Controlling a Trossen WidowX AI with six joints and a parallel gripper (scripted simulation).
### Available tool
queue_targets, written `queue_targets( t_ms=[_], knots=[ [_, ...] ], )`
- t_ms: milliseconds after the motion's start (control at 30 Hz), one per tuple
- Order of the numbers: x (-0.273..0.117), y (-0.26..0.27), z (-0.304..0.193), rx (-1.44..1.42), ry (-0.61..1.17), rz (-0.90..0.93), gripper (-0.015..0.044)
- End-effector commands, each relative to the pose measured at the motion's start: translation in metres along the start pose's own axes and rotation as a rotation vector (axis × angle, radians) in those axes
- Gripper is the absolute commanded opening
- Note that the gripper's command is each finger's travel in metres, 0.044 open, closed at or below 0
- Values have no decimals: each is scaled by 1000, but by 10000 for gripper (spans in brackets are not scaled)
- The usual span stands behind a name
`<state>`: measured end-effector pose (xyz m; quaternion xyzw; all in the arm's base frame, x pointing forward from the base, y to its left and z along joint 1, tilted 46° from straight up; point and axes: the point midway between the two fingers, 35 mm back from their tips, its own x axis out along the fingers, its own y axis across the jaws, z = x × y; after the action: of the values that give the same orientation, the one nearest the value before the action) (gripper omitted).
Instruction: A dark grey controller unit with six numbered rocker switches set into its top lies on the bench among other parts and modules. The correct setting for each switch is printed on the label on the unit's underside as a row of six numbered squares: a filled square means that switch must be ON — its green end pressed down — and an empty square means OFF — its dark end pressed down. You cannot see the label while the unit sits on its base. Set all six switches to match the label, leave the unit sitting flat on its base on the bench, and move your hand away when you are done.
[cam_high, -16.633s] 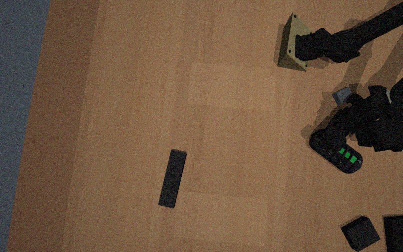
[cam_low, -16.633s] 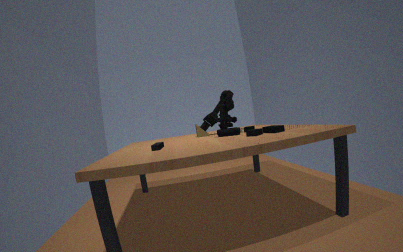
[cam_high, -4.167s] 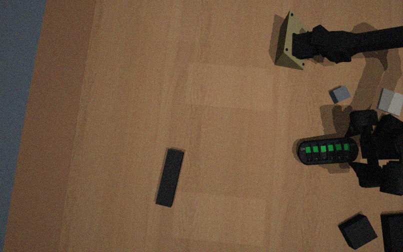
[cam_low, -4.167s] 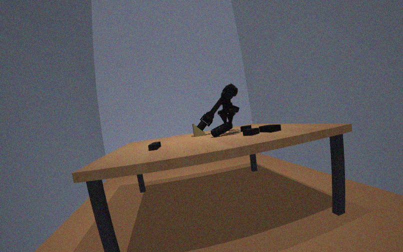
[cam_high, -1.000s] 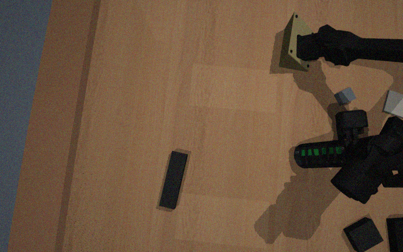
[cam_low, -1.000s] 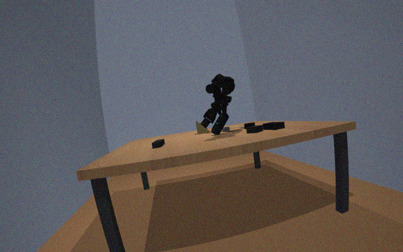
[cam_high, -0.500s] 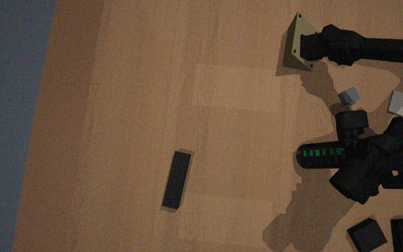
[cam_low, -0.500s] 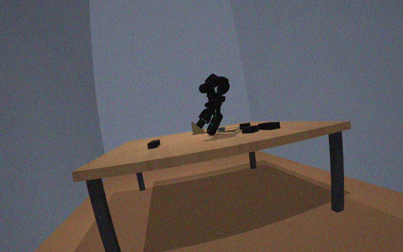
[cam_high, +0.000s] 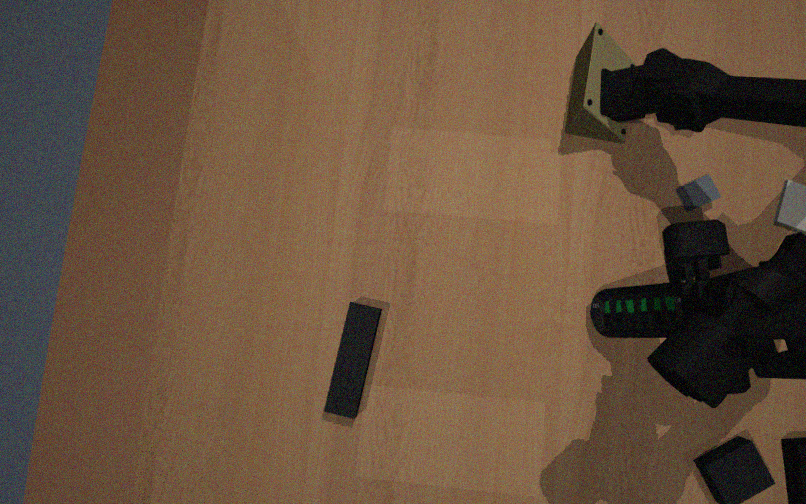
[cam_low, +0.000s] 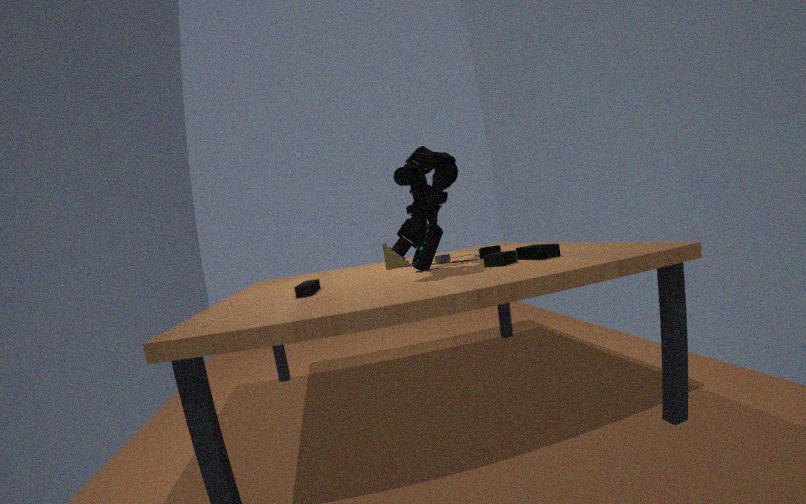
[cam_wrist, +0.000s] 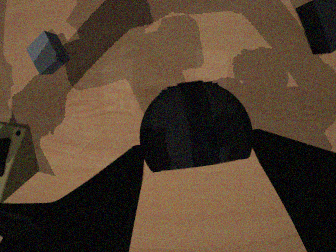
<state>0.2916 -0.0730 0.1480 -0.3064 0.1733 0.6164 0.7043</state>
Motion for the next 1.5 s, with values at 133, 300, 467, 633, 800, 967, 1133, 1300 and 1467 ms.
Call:
queue_targets(
  t_ms=[133, 300, 467, 633, 800, 967, 1133, 1300, 1467],
  knots=[
    [0, 1, -9, 3, 1, 10, 338],
    [-1, 1, -13, 3, 3, 8, 338],
    [-2, 1, -17, 3, 4, 7, 338],
    [-4, 1, -21, 3, 5, 7, 338],
    [-5, 1, -25, 3, 5, 6, 338],
    [-5, 3, -30, 3, -52, -51, 338],
    [-6, 5, -36, 3, -96, -105, 338],
    [-7, 5, -40, 3, -97, -107, 338],
    [-7, 5, -44, 3, -96, -107, 338]
  ],
)
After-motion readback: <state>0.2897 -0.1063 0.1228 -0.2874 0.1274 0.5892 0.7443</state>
